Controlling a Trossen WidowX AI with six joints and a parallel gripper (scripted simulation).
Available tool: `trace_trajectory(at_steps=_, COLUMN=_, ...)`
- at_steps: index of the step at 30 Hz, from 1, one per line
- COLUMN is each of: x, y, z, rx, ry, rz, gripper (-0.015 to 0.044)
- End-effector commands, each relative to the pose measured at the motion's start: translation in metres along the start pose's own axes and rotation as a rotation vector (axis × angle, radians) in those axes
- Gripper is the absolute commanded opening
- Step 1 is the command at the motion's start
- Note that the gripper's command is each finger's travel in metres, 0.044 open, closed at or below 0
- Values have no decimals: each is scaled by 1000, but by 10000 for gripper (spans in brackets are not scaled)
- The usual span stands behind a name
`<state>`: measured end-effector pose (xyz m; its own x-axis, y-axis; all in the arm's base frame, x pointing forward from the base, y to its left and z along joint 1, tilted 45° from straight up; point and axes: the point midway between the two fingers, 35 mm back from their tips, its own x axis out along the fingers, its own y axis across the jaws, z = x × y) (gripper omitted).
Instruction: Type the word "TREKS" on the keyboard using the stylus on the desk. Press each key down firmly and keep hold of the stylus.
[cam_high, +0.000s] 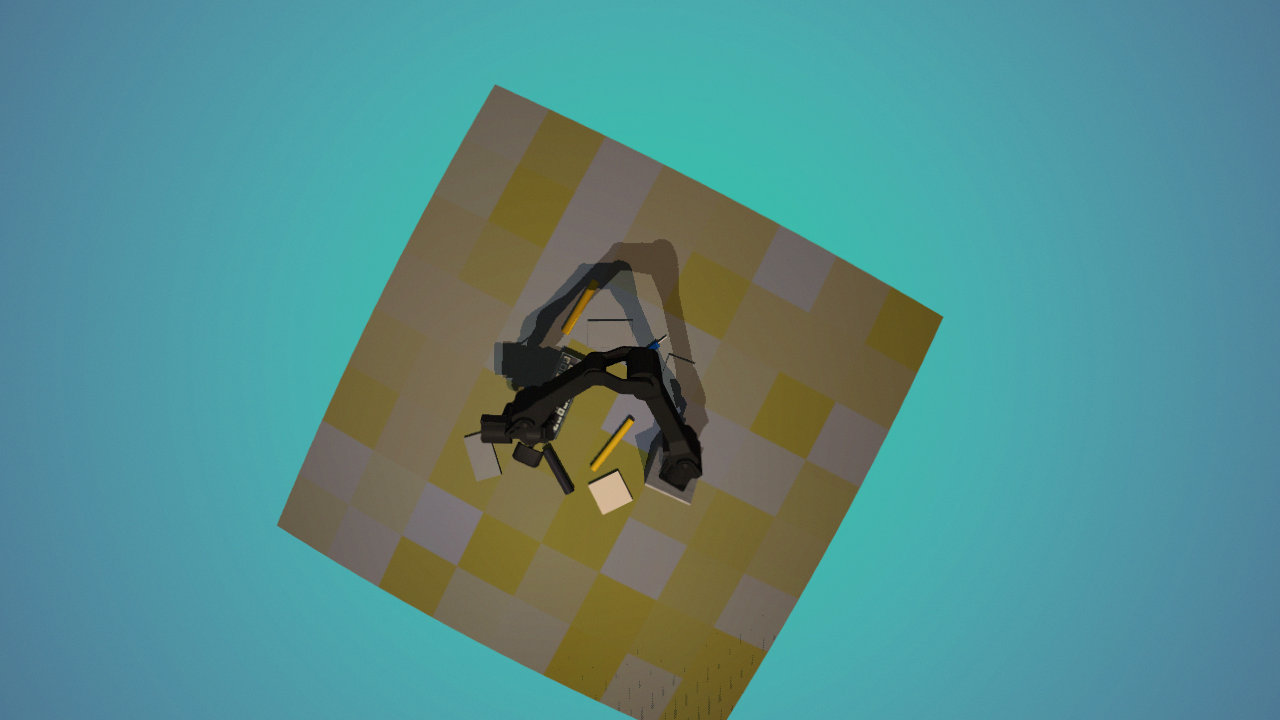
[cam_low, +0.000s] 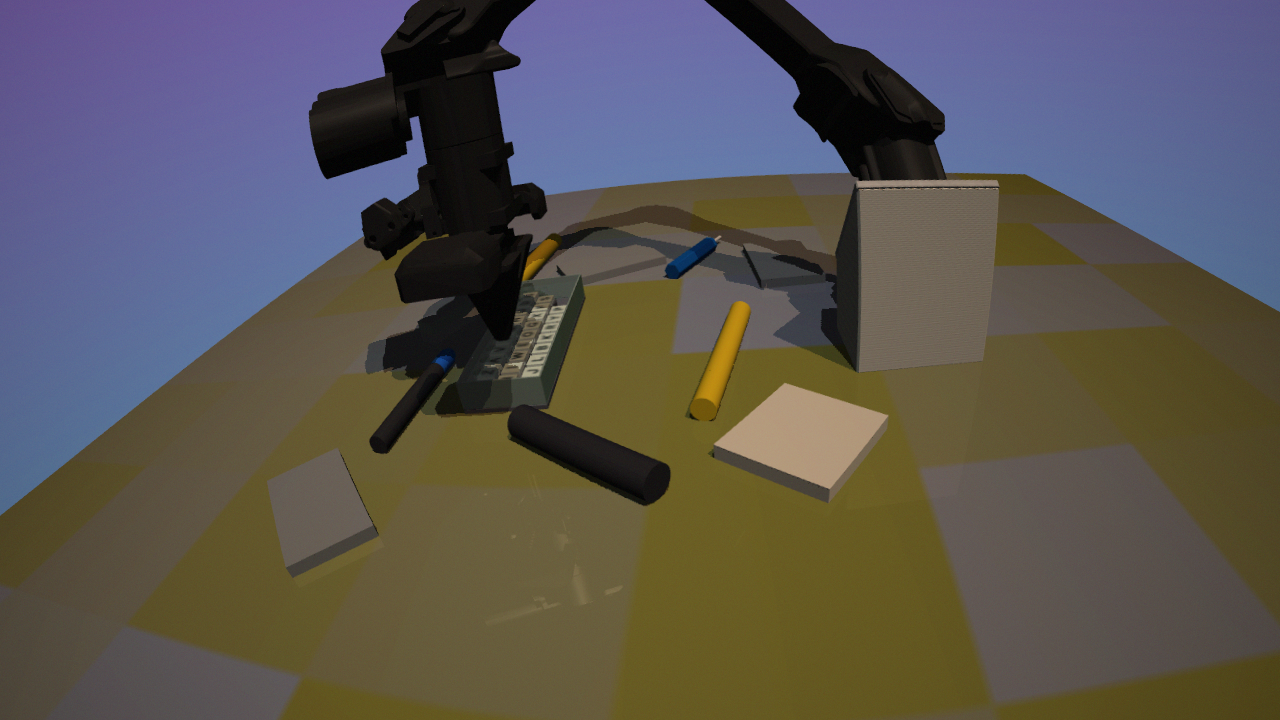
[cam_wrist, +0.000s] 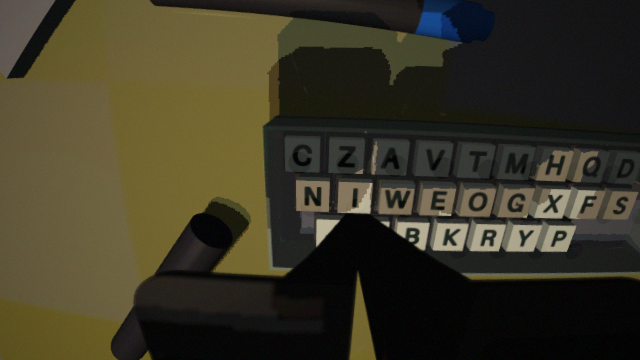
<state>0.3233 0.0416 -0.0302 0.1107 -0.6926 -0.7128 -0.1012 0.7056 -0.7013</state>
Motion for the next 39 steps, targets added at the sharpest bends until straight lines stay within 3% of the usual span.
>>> trace_trajectory(at_steps=1, x=1, y=-39, z=1, rx=4, ry=5, rz=-8, gripper=0)
trace_trajectory(at_steps=4, x=1, y=-63, z=-1, rx=5, ry=6, rz=-11, gripper=0)
trace_trajectory(at_steps=18, x=1, y=-66, z=-1, rx=4, ry=6, rz=-11, gripper=0)
trace_trajectory(at_steps=24, x=1, y=-129, z=-1, rx=5, ry=6, rz=-14, gripper=0)
trace_trajectory(at_steps=35, x=1, y=-129, z=-1, rx=5, ry=6, rz=-14, gripper=0)
trace_trajectory(at_steps=39, x=1, y=-107, z=-25, rx=4, ry=7, rz=-13, gripper=0)
